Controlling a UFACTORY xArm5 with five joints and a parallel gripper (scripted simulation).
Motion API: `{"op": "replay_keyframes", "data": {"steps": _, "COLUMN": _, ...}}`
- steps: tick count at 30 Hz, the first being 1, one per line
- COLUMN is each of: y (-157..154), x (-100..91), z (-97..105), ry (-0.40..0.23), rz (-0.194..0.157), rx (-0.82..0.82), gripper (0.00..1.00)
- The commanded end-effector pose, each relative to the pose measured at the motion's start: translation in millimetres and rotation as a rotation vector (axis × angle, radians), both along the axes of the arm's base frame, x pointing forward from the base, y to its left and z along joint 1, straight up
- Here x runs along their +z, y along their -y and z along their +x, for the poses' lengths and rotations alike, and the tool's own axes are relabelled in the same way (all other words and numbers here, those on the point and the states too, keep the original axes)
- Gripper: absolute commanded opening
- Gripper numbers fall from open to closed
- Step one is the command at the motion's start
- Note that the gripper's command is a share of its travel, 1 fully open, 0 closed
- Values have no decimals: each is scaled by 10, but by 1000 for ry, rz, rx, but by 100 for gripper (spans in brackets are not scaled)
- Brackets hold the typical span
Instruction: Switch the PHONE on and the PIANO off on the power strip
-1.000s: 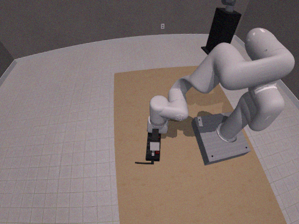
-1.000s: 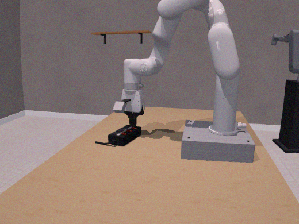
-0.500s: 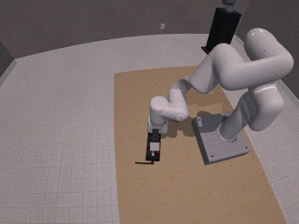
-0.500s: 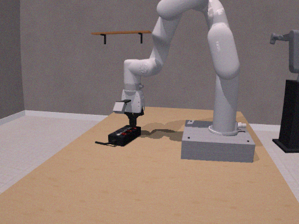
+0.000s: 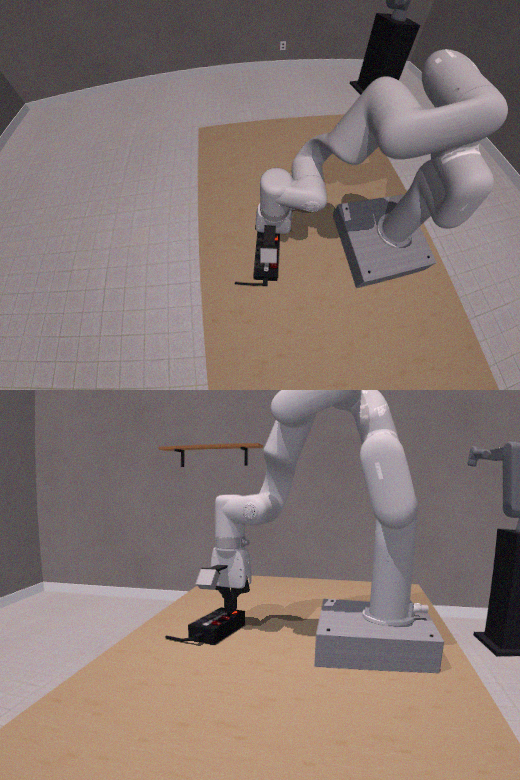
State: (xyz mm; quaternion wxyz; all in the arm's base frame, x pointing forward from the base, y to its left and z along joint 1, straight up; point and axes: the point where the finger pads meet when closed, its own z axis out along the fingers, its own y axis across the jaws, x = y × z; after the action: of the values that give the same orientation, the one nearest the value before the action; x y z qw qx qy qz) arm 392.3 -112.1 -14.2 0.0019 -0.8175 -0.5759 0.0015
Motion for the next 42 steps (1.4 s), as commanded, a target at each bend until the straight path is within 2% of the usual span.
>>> {"op": "replay_keyframes", "data": {"steps": 1, "y": -2, "x": -8, "z": -4, "ry": -1, "rz": 0, "rx": 0, "gripper": 0}}
{"op": "replay_keyframes", "data": {"steps": 21, "y": -1, "x": 4, "z": -4, "ry": -1, "rz": 0, "rx": 0, "gripper": 0}}
{"op": "replay_keyframes", "data": {"steps": 27, "y": -1, "x": 69, "z": -4, "ry": -1, "rz": 0, "rx": 0, "gripper": 0}}
{"op": "replay_keyframes", "data": {"steps": 37, "y": 1, "x": 334, "z": -2, "ry": -1, "rz": 0, "rx": 0, "gripper": 0}}
{"op": "replay_keyframes", "data": {"steps": 42, "y": 1, "x": 375, "z": -1, "ry": -1, "rz": 0, "rx": 0, "gripper": 0}}
